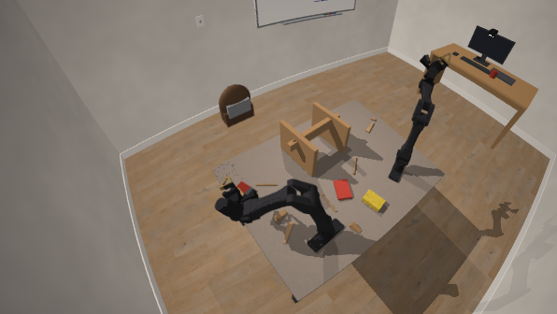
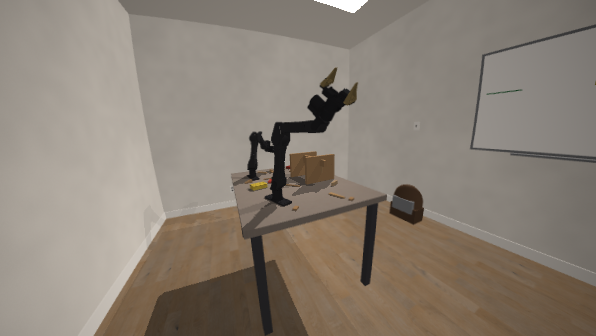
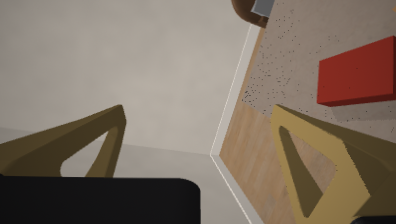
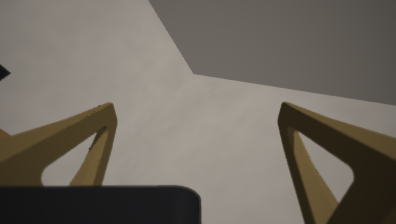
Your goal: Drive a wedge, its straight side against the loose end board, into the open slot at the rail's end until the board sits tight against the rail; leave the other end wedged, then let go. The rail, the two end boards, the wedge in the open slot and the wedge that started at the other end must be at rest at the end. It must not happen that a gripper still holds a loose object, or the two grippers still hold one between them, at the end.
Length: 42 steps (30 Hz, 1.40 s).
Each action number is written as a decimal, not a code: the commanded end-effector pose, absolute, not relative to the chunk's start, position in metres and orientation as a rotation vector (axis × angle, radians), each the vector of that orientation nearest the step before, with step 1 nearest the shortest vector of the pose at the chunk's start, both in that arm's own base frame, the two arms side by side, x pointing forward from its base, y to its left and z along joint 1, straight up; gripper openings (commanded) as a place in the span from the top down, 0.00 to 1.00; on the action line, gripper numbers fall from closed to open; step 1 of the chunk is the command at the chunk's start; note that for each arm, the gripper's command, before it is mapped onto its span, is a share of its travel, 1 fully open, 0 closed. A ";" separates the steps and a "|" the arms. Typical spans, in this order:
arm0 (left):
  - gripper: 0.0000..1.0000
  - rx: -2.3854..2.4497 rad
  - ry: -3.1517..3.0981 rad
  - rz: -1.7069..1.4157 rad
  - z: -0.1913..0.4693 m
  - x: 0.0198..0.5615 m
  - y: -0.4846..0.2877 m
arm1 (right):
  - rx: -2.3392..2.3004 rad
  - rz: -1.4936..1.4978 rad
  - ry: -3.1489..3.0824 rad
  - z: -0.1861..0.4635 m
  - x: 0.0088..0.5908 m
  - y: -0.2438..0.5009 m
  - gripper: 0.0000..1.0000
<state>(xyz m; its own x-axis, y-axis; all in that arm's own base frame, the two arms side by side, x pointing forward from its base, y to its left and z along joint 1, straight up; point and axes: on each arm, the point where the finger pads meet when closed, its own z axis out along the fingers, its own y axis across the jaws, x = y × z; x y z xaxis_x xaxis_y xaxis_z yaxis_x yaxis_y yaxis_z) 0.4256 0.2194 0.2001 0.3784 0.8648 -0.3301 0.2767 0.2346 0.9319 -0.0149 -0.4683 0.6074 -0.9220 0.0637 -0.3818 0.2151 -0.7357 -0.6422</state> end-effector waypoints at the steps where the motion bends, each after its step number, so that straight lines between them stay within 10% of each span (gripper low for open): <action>1: 0.00 1.296 1.187 0.547 0.217 0.428 0.210 | 0.567 -2.732 1.031 0.627 -0.002 -0.448 0.00; 42: 0.00 1.038 1.483 0.430 0.270 0.456 0.145 | 0.353 -1.969 1.106 0.598 0.177 -0.398 0.00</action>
